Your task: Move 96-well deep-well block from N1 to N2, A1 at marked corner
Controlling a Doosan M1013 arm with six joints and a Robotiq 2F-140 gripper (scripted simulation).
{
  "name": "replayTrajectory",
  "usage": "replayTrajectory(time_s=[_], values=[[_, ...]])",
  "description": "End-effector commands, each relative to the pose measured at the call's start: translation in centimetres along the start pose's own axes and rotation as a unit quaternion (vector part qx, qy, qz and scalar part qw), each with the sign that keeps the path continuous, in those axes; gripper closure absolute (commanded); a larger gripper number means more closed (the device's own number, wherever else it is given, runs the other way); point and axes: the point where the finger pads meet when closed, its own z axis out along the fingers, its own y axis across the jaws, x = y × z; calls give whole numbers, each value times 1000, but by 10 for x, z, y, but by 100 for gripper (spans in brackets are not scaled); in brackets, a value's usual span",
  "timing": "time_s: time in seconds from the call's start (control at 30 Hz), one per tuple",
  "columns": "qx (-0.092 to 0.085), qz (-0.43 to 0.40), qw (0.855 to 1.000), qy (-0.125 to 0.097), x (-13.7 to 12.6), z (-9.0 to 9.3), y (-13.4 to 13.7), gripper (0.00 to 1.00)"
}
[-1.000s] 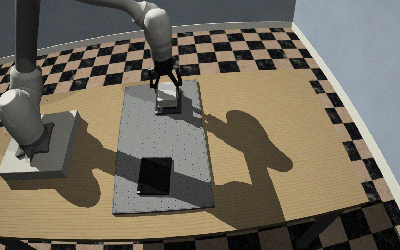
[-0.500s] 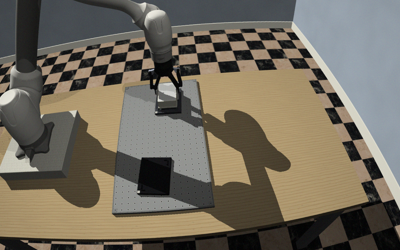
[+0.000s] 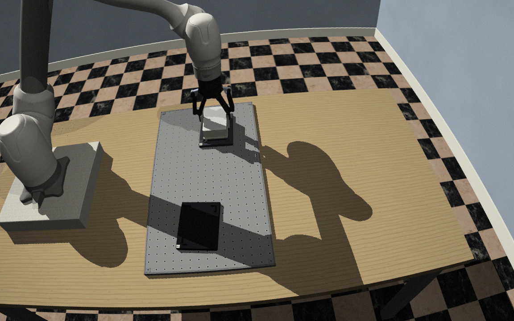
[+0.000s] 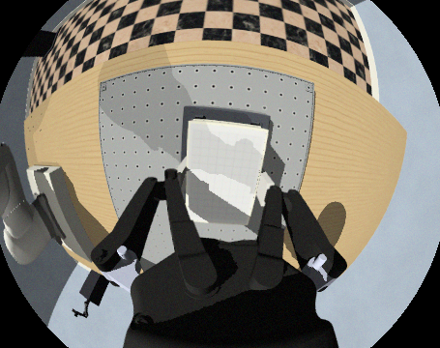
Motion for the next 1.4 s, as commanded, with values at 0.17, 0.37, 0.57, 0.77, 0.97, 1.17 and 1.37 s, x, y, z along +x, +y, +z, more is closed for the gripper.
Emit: replayTrajectory(time_s=[0.17,0.37,0.57,0.77,0.97,1.17,1.37], values=[[0,0,1000,0,0,1,0,100],[0,0,1000,0,0,2,0,100],[0,0,1000,0,0,3,0,100],[0,0,1000,0,0,4,0,100],[0,0,1000,0,0,5,0,100],[0,0,1000,0,0,6,0,100],[0,0,1000,0,0,7,0,100]])
